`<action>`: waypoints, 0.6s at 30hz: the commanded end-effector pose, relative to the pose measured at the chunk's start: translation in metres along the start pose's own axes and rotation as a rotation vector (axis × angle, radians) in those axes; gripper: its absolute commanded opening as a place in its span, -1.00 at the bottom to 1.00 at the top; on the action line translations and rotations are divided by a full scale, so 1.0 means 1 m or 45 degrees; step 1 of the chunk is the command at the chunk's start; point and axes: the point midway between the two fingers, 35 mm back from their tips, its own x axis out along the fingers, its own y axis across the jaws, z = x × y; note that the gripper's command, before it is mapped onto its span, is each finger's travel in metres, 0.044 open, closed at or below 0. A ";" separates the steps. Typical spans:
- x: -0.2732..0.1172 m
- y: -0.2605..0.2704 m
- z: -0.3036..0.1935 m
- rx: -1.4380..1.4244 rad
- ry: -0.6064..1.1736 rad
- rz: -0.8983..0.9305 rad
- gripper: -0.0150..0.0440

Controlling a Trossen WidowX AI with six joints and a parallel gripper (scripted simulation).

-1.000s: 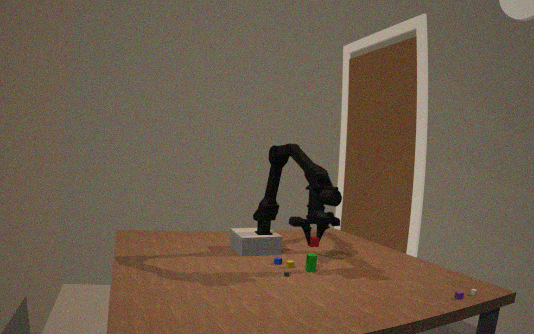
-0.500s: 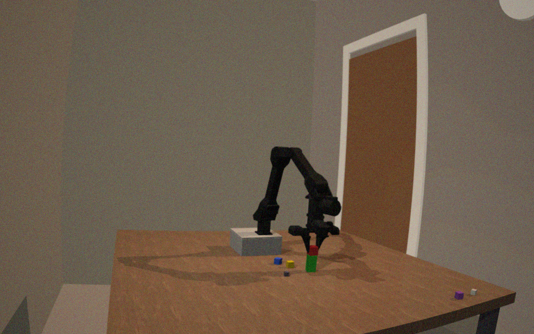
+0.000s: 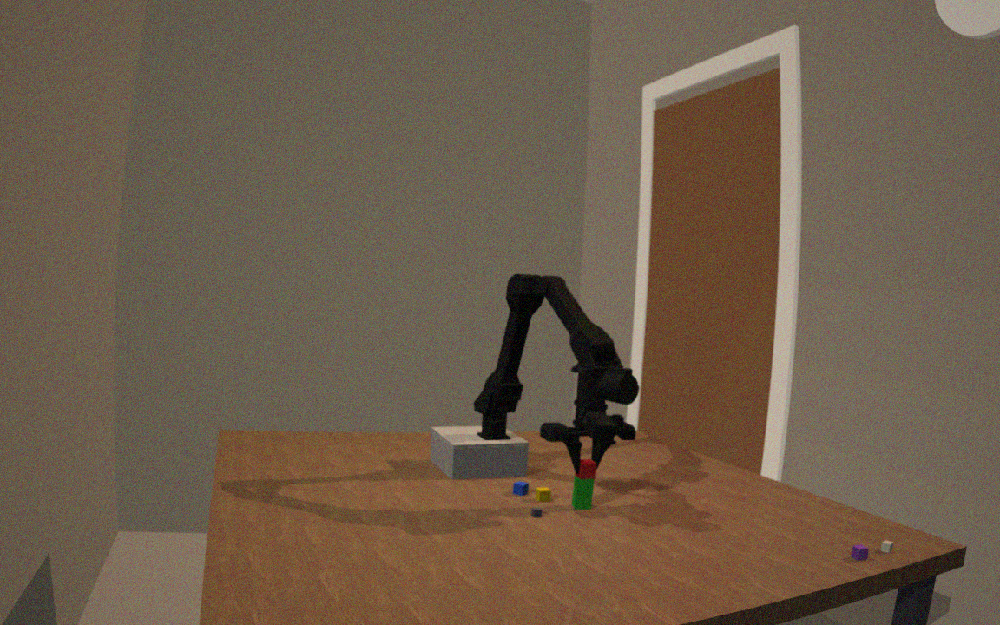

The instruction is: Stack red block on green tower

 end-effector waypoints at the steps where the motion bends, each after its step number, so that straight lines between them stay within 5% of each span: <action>1: 0.001 -0.001 0.001 0.006 -0.004 -0.005 -0.49; 12: -0.005 -0.001 0.001 0.006 -0.004 -0.005 -0.49; 18: 0.000 0.000 0.000 0.000 0.000 0.000 0.04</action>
